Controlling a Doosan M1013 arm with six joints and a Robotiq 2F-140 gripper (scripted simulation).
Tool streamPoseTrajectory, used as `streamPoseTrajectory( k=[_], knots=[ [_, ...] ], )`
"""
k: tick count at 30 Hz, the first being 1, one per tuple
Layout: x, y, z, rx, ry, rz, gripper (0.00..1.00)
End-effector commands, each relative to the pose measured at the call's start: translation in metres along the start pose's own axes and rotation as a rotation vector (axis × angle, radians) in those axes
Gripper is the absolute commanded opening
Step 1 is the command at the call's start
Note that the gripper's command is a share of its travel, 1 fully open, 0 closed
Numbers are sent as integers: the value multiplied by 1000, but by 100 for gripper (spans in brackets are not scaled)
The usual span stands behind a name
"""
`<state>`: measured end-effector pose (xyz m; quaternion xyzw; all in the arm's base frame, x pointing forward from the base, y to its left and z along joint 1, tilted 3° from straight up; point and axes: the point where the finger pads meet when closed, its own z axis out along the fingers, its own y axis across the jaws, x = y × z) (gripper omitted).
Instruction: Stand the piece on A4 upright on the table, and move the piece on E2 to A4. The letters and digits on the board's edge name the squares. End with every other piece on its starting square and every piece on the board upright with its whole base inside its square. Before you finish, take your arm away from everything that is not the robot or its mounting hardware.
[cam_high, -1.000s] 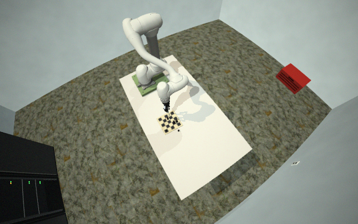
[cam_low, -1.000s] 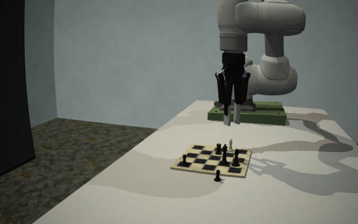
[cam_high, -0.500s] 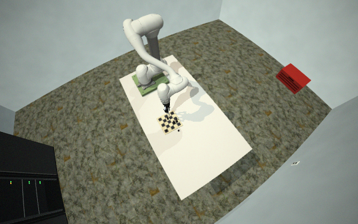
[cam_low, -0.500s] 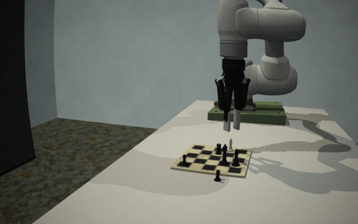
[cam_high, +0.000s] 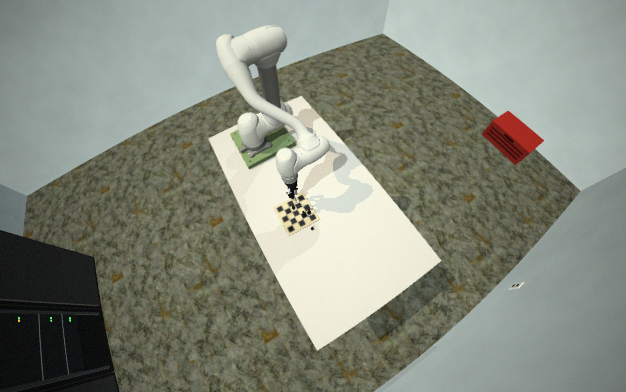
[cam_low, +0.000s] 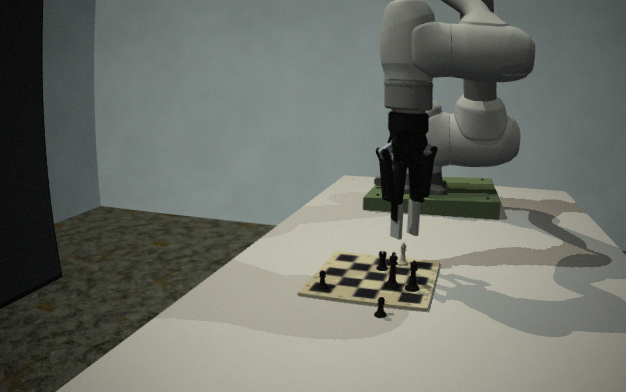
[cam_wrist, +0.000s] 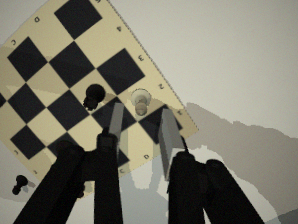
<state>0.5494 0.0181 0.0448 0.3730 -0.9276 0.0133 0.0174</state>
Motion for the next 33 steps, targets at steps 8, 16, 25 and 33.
streamPoseTrajectory(
  k=[8, 16, 25, 33],
  knots=[
    [0, 0, 5, 0, 0, 0, 22],
    [0, 0, 5, 0, 0, 0, 22],
    [0, 0, 5, 0, 0, 0, 22],
    [0, 0, 5, 0, 0, 0, 22]
  ],
)
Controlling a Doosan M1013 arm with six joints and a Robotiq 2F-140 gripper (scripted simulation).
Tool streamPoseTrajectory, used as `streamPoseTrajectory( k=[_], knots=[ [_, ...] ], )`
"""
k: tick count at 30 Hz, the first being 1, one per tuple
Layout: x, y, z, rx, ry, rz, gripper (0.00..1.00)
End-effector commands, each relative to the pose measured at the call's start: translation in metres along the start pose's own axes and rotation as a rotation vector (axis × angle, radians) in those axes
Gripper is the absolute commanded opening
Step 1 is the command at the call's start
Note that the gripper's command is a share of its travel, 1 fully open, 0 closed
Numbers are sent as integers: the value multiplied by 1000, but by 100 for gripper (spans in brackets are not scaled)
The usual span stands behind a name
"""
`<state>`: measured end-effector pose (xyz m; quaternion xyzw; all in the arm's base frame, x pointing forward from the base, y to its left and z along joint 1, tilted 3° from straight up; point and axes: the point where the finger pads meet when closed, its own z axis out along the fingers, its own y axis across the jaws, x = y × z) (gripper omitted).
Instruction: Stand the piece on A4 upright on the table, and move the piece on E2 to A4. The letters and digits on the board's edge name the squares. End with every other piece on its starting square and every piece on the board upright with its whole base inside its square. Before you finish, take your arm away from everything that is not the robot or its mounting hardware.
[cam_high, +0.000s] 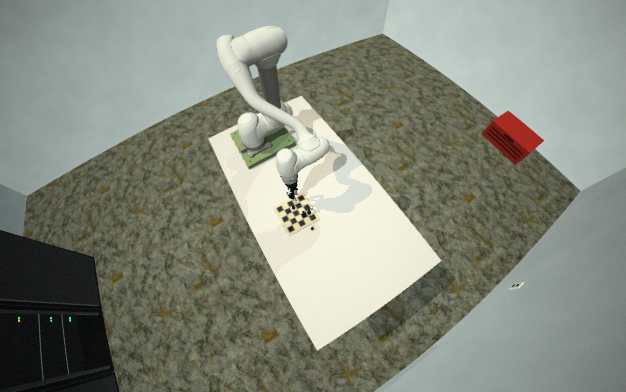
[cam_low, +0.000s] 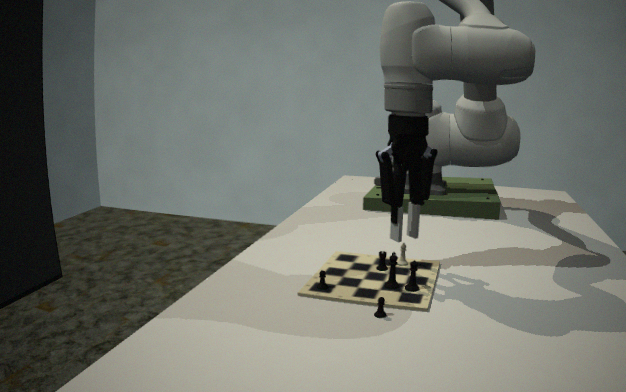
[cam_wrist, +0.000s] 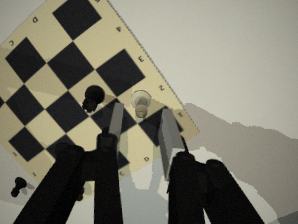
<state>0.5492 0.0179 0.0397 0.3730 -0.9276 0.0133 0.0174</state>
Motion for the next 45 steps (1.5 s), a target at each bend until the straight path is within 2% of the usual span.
streamPoseTrajectory(
  k=[1, 21, 45],
  knots=[
    [0, 0, 0, 0, 0, 0, 22],
    [0, 0, 1, 0, 0, 0, 22],
    [0, 0, 36, 0, 0, 0, 22]
  ],
)
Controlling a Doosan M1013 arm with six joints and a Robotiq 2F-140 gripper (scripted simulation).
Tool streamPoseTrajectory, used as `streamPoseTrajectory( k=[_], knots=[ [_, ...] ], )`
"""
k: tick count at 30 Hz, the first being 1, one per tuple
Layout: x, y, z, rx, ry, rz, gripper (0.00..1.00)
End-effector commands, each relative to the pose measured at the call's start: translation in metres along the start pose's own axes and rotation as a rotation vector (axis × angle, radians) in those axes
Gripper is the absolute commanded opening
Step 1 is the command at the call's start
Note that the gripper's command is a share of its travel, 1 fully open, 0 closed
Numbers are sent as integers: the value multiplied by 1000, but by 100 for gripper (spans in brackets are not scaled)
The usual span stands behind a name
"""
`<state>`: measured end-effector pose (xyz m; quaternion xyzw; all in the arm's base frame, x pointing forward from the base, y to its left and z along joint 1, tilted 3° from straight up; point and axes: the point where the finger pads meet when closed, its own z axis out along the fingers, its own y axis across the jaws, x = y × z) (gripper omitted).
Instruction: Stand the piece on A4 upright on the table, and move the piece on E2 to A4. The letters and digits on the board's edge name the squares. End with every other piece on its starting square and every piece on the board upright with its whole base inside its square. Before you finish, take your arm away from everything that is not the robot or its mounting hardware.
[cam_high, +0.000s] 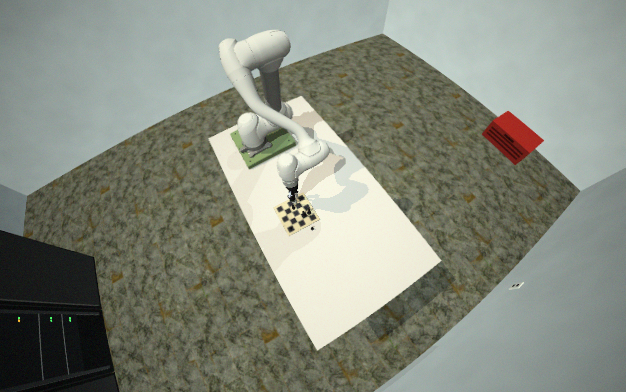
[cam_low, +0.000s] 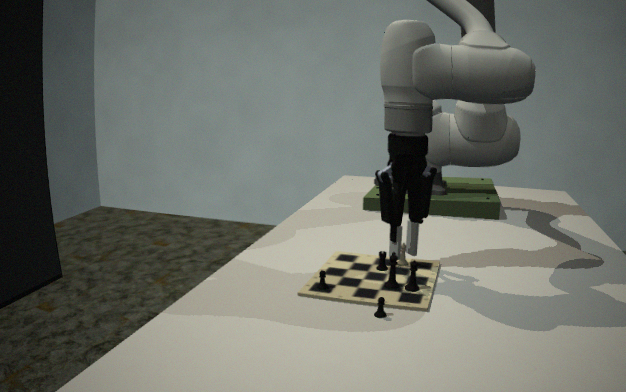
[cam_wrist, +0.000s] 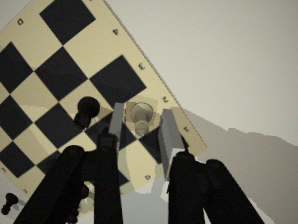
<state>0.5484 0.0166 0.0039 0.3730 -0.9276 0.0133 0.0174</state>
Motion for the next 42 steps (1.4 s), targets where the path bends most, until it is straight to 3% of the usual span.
streamPoseTrajectory(
  k=[1, 39, 40, 42],
  knots=[
    [0, 0, 1, 0, 0, 0, 22],
    [0, 0, 2, 0, 0, 0, 22],
    [0, 0, 2, 0, 0, 0, 0],
    [0, 0, 2, 0, 0, 0, 0]
  ],
)
